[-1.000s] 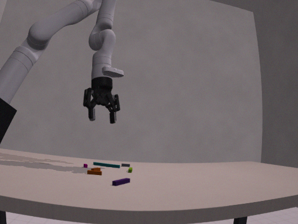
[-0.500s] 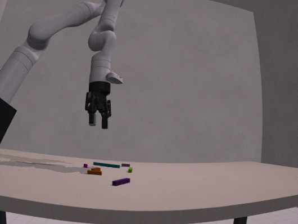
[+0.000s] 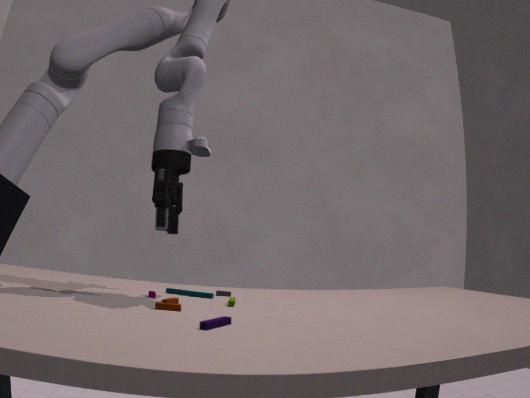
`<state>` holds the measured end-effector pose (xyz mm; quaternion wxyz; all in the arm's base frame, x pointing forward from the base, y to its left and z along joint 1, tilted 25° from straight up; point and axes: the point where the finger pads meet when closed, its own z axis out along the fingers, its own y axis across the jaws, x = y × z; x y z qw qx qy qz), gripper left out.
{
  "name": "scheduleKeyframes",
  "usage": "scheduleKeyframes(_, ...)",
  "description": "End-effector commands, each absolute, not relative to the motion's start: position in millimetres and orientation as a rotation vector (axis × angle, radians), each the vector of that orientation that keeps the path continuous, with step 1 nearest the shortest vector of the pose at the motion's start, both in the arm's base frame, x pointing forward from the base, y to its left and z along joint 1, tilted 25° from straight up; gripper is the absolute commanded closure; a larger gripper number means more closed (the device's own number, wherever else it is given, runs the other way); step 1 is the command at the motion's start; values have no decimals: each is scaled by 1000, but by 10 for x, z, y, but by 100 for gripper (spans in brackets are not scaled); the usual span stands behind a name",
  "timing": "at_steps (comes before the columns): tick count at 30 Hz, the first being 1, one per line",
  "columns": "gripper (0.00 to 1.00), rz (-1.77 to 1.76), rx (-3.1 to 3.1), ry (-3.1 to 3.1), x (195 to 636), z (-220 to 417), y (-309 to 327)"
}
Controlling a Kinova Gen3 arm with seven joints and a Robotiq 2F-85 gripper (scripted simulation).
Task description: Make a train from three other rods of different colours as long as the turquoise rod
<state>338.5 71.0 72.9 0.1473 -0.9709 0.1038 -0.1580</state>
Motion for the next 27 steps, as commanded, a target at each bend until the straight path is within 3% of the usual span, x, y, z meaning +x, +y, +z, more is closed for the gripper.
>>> scheduleKeyframes(1,0,-453,-2799,250,3355,689,694)
scheduleKeyframes(27,0,-457,-2800,81,3322,653,725)
